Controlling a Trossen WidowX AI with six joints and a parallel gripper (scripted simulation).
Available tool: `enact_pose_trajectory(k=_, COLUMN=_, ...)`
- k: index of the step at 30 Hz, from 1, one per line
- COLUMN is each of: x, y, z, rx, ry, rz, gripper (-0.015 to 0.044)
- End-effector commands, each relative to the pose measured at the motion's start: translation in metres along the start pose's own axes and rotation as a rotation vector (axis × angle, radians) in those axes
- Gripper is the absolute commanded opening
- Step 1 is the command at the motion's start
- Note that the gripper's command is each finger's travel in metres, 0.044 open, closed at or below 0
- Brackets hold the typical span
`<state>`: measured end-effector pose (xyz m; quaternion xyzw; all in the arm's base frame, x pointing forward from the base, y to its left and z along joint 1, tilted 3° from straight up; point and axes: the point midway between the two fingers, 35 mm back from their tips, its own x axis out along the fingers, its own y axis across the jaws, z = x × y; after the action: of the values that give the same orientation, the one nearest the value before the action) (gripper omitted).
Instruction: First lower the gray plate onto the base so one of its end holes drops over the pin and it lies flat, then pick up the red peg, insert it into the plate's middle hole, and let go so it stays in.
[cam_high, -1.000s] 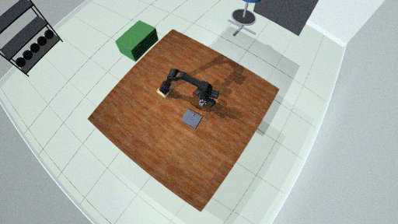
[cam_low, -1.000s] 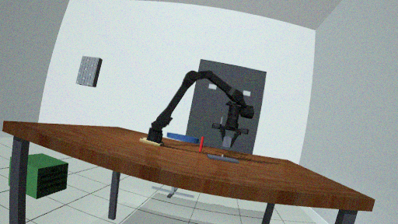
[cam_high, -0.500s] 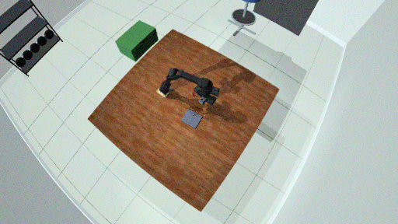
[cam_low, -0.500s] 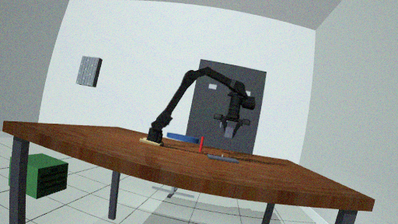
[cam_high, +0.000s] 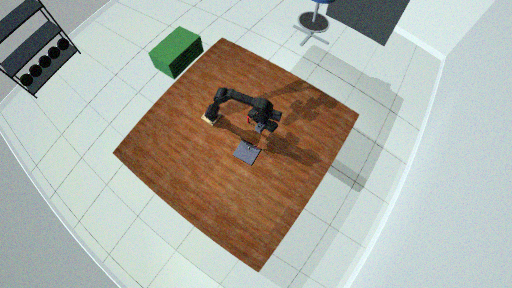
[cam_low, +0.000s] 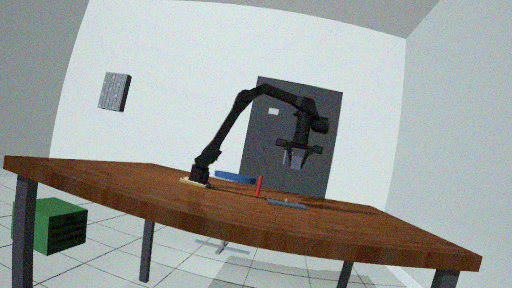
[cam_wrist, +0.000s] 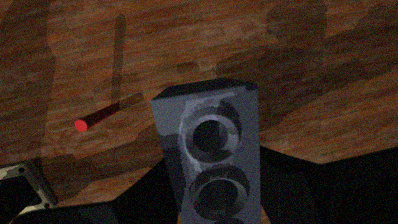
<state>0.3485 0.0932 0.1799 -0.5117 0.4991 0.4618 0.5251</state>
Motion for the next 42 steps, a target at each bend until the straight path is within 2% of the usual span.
enact_pose_trajectory(k=1, x=0.004, y=-0.004, z=-0.011, rx=-0.043, ry=0.003, rz=-0.002, gripper=0.0)
enact_pose_trajectory(k=42, x=0.063, y=-0.019, z=-0.128, rx=-0.652, ry=0.014, rz=0.0, gripper=0.0)
